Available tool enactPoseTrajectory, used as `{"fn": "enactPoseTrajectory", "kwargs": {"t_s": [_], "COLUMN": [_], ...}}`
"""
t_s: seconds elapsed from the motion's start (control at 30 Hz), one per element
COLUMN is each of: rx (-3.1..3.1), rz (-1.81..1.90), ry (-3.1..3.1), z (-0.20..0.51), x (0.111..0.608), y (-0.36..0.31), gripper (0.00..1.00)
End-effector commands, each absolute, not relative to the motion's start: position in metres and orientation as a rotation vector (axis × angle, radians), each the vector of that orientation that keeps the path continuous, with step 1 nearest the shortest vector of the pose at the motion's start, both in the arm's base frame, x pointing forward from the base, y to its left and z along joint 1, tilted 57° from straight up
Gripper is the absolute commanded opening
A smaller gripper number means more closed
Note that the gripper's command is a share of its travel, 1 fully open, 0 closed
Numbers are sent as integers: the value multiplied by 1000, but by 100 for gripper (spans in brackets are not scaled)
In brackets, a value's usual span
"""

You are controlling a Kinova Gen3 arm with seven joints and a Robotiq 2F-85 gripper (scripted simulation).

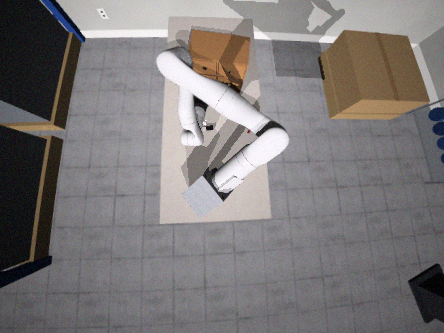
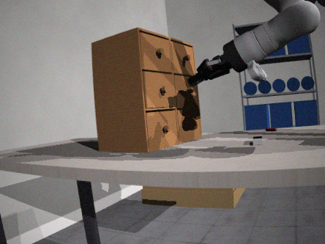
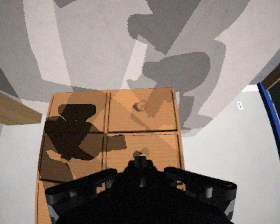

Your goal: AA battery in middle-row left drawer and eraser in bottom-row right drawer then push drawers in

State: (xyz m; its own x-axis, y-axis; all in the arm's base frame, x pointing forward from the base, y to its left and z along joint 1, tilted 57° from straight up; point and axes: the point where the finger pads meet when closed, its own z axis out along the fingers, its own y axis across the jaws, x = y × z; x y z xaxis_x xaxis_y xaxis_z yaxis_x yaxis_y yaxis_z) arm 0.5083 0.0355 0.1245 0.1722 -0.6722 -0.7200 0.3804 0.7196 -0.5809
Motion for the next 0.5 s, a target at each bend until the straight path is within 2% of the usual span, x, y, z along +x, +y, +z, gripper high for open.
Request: {"fn": "enactPoseTrajectory", "kwargs": {"t_s": [0.0, 0.47], "rx": [-311, -309], "rz": [-758, -759], "ry": [1185, 1188], "z": [116, 109], "x": [495, 476], "y": [41, 45], "gripper": [0, 0]}}
